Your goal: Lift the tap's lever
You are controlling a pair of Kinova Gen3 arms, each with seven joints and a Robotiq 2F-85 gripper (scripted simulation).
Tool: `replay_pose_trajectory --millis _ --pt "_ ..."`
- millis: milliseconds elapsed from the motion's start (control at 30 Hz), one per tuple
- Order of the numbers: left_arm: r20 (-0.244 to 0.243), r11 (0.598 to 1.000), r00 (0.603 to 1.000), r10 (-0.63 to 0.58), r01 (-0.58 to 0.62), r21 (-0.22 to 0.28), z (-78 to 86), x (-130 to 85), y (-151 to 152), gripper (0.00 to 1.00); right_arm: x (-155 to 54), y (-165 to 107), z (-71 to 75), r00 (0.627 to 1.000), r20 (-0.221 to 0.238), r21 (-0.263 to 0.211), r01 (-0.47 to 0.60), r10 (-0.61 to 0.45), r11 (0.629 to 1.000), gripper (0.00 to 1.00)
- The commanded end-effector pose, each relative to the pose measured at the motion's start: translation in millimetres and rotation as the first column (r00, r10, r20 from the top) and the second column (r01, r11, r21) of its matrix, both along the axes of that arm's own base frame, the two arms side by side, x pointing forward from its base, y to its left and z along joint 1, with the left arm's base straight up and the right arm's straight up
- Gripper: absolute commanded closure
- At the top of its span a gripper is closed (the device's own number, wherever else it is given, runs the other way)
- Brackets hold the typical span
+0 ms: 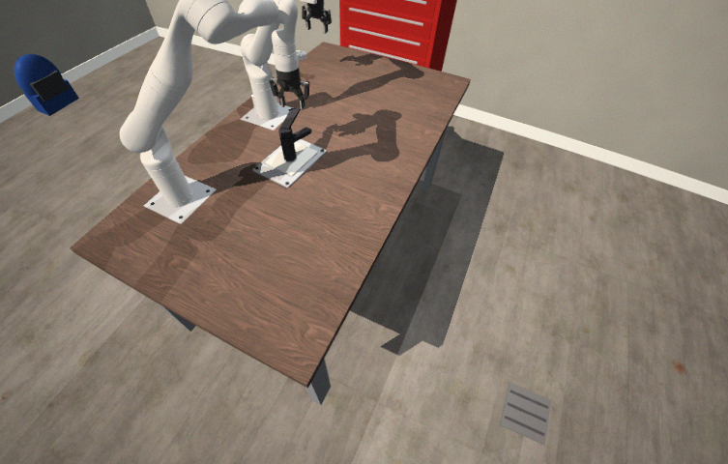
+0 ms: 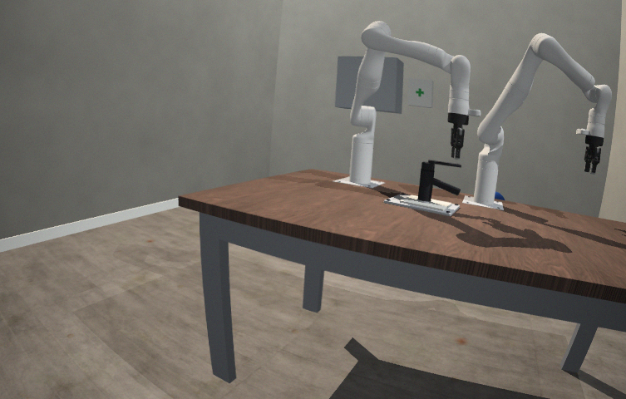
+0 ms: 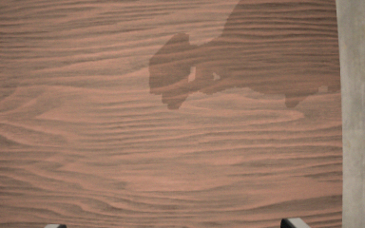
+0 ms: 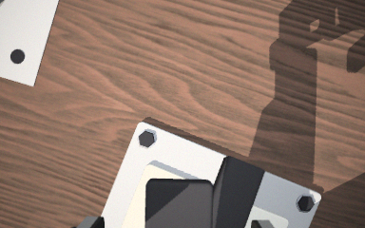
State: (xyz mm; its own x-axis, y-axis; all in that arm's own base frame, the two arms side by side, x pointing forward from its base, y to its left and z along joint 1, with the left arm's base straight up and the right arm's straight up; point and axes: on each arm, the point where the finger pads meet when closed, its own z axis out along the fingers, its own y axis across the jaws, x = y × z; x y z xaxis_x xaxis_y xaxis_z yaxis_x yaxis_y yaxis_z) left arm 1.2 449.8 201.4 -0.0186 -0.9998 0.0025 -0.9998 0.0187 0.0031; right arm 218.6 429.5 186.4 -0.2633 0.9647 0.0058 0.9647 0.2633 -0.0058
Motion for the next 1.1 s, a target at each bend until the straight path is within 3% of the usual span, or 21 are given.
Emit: replay_pose_trajectory --millis 0,1067 --pt "0.003 1.000 1.000 0.019 -0.019 0.003 -1.4 -1.2 0.2 0.002 3.6 0.2 -1.7 1.000 0.005 0.002 0.001 -0.001 1.000 0.277" --pt "0.003 1.000 1.000 0.019 -0.019 0.003 -1.4 -1.2 0.2 0.002 3.1 -0.9 -30.0 1.000 0.004 -0.001 0.004 -0.004 1.000 0.277"
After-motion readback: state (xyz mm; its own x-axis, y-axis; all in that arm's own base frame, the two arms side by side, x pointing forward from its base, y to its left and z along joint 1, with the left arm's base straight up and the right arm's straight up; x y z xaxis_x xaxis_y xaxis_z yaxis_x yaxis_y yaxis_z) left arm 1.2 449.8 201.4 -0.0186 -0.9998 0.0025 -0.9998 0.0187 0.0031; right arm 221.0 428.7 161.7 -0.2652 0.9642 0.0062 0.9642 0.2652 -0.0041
